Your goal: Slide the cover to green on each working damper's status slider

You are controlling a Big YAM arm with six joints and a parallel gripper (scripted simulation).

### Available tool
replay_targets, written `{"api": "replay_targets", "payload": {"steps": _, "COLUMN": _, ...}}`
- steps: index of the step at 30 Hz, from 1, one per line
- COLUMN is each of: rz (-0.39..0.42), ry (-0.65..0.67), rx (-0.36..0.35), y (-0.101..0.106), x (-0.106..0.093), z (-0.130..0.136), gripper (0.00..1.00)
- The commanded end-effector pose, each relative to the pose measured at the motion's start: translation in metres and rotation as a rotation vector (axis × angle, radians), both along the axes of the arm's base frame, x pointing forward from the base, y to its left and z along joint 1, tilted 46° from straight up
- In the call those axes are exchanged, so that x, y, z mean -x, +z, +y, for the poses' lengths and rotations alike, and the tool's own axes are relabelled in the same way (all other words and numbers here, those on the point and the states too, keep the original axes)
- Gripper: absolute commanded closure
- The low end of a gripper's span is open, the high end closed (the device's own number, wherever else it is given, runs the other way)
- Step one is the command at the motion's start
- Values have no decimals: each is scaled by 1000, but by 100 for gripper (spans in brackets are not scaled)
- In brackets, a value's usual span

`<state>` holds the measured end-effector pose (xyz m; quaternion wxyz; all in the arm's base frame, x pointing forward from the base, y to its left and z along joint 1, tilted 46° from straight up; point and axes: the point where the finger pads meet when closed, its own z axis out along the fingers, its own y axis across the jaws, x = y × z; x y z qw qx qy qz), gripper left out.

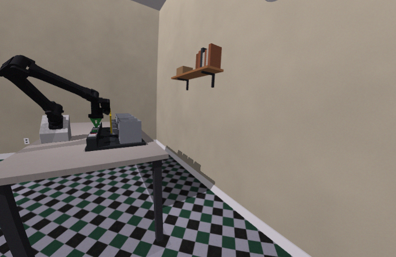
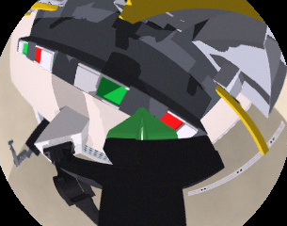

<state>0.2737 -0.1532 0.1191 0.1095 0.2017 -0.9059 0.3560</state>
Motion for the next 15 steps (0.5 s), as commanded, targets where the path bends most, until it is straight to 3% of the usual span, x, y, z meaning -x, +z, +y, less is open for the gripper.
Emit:
{"api": "replay_targets", "payload": {"steps": 1, "rz": -147, "ry": -86, "rx": 10, "y": 23, "x": -19, "z": -8, "gripper": 100}}
{"api": "replay_targets", "payload": {"steps": 15, "rz": -327, "ry": -274, "rx": 18, "y": 37, "x": -18, "z": -23, "gripper": 100}}
